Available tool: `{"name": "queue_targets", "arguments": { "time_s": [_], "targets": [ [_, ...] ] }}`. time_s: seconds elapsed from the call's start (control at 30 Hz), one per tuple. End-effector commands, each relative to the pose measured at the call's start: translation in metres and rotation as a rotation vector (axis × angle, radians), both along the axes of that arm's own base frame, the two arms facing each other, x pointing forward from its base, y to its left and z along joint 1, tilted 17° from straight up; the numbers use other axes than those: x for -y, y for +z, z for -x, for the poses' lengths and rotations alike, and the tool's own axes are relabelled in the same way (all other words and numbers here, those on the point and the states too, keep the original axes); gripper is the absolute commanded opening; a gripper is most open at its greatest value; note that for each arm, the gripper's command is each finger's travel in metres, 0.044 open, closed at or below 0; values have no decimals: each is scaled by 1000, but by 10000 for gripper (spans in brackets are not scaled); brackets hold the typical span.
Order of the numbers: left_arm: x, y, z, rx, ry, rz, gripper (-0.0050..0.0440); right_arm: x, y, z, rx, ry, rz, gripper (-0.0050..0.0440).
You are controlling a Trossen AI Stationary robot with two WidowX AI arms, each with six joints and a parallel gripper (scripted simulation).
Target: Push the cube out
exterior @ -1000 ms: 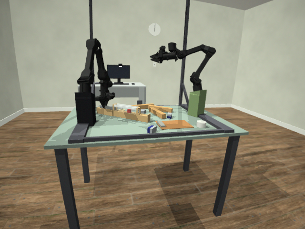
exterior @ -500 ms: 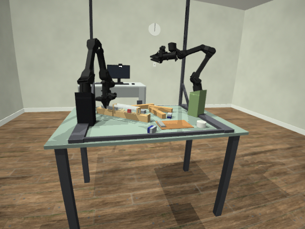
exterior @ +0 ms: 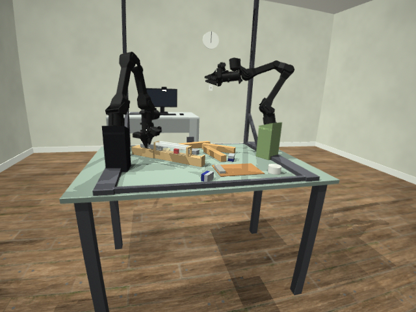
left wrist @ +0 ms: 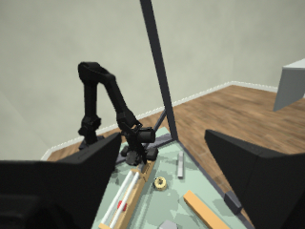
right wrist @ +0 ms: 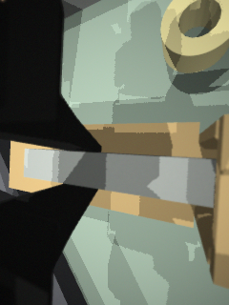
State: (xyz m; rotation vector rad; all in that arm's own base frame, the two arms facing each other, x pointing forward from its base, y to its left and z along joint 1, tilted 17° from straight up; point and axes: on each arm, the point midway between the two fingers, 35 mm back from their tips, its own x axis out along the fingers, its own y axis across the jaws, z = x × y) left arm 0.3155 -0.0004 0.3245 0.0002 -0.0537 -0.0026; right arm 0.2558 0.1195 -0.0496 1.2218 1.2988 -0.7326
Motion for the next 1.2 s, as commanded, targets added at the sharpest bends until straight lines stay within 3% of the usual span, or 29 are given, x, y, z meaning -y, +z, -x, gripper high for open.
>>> {"name": "queue_targets", "arguments": {
  "time_s": [0.0, 0.7, 0.73, 1.17],
  "targets": [
    [0, 6, 2, 18, 1, -3, 400, 7, 3, -6, 17, -2, -5, 0],
    [0, 6, 2, 18, 1, -3, 400, 23, 1, -12, 18, -3, -4, 0],
    [0, 6, 2, 18, 1, -3, 400, 23, 0, -12, 18, -3, -4, 157],
    [0, 6, 2, 18, 1, -3, 400, 23, 0, -12, 18, -3, -4, 157]
  ]
}}
